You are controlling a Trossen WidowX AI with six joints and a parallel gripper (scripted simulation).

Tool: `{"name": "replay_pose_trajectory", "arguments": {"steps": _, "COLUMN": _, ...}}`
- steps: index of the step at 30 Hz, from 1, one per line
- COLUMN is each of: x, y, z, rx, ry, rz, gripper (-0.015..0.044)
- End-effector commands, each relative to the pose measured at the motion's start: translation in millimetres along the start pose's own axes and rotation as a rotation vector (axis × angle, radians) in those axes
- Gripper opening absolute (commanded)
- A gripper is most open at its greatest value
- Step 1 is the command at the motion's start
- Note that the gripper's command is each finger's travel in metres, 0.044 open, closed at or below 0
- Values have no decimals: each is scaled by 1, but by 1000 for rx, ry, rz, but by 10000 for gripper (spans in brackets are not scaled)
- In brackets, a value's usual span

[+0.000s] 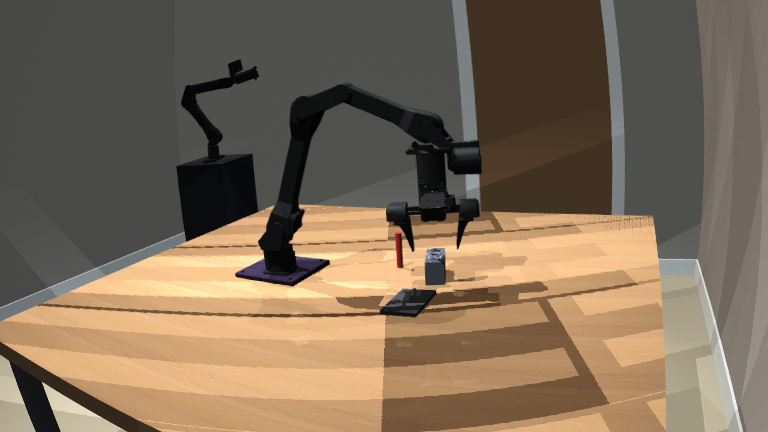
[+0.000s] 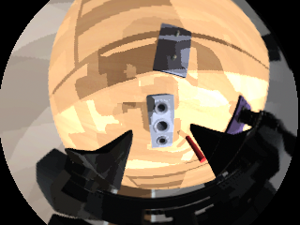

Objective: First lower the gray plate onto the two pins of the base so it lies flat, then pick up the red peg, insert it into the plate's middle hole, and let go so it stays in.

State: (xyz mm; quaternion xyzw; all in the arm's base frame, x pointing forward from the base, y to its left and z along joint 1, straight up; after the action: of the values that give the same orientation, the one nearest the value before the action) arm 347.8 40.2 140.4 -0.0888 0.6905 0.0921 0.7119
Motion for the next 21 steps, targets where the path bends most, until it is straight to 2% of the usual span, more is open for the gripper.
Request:
{"name": "replay_pose_trajectory", "arguments": {"steps": 1, "x": 8, "y": 0, "z": 0, "rx": -1, "ry": 8, "rz": -3, "gripper": 440}}
{"name": "replay_pose_trajectory", "arguments": {"steps": 21, "x": 41, "y": 0, "z": 0, "rx": -1, "ry": 8, "rz": -3, "gripper": 440}}
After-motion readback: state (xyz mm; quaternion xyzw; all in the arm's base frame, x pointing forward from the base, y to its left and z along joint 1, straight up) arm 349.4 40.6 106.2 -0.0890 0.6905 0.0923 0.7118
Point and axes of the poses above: the point midway between the two fingers, 35 mm back from their tips, its own x axis out along the fingers, its own z axis across the jaws, y = z × x, the point moved 5 cm from there along -x, back along the fingers, and after that the axes turned 3 degrees about -x, right-handed, at the moved point
